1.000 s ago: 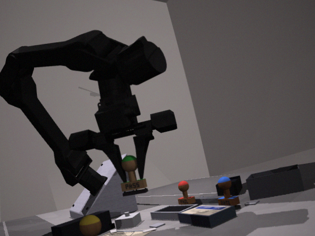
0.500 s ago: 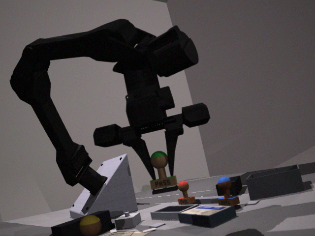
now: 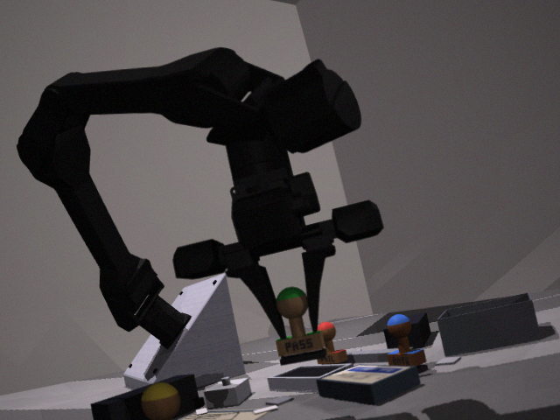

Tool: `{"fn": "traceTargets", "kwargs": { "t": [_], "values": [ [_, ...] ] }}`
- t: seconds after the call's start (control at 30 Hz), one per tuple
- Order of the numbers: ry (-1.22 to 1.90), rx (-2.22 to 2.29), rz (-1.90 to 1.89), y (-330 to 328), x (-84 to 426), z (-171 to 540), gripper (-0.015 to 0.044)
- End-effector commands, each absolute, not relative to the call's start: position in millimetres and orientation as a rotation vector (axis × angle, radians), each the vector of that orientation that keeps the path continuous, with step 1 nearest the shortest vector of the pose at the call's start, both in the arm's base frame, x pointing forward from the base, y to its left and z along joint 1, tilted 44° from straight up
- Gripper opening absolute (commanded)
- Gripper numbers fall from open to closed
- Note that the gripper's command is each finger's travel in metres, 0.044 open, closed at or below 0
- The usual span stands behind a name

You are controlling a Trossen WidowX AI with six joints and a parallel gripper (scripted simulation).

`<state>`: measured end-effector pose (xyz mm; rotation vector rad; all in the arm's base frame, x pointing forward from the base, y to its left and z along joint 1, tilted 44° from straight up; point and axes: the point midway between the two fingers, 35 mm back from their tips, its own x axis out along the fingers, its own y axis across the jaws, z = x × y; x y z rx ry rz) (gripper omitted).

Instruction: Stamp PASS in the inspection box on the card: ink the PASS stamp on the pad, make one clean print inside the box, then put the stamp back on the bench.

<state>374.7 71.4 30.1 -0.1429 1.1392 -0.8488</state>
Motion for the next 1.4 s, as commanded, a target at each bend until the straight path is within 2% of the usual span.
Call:
{"fn": "traceTargets", "kwargs": {
  "t": [0.0, 0.93, 1.27, 1.37],
  "values": [
    [1.141, -0.15, -0.849, 66, 375, 25, 0.0],
    [1.138, -0.152, -0.851, 36, 380, -6, 0.0],
    [1.138, -0.144, -0.851, 39, 380, -3, 0.0263],
    [1.138, -0.144, -0.851, 41, 380, -2, 0.0266]
  ]
}}
